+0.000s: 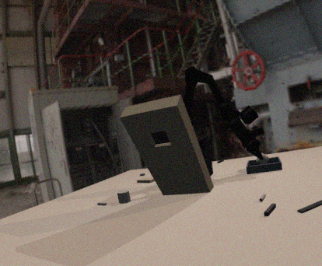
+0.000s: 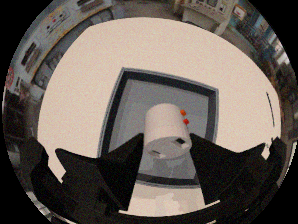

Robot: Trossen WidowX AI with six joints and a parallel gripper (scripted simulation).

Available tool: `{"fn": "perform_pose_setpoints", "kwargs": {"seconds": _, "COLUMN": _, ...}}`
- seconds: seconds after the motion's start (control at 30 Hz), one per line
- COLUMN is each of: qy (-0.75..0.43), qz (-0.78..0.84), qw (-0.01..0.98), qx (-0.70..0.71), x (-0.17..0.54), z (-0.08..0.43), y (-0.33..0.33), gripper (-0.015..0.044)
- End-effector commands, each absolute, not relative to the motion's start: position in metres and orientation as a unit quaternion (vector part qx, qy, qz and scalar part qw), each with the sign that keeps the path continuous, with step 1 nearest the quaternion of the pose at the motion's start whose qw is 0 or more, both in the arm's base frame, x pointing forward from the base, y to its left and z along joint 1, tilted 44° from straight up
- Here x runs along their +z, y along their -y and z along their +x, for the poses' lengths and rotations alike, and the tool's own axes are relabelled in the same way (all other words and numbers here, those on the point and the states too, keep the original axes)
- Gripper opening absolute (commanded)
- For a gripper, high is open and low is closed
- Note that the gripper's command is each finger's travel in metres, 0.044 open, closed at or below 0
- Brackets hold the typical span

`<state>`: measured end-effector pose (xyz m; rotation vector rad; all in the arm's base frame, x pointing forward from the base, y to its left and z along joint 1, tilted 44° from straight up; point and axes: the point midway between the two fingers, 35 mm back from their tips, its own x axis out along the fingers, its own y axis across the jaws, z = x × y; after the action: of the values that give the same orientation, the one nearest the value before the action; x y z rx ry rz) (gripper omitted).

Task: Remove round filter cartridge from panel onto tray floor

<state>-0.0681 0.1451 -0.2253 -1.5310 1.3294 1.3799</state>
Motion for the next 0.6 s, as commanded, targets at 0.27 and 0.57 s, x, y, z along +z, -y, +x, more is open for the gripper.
{"fn": "perform_pose_setpoints", "kwargs": {"seconds": 0.27, "qy": -0.509, "qz": -0.586, "qw": 0.339, "qx": 0.532, "x": -0.2249, "z": -0.0687, "y": -0.1474, "gripper": 0.0289}}
{"fn": "perform_pose_setpoints", "kwargs": {"seconds": 0.57, "qy": -0.509, "qz": -0.586, "qw": 0.339, "qx": 0.532, "x": -0.2249, "z": -0.0687, "y": -0.1474, "gripper": 0.0440}}
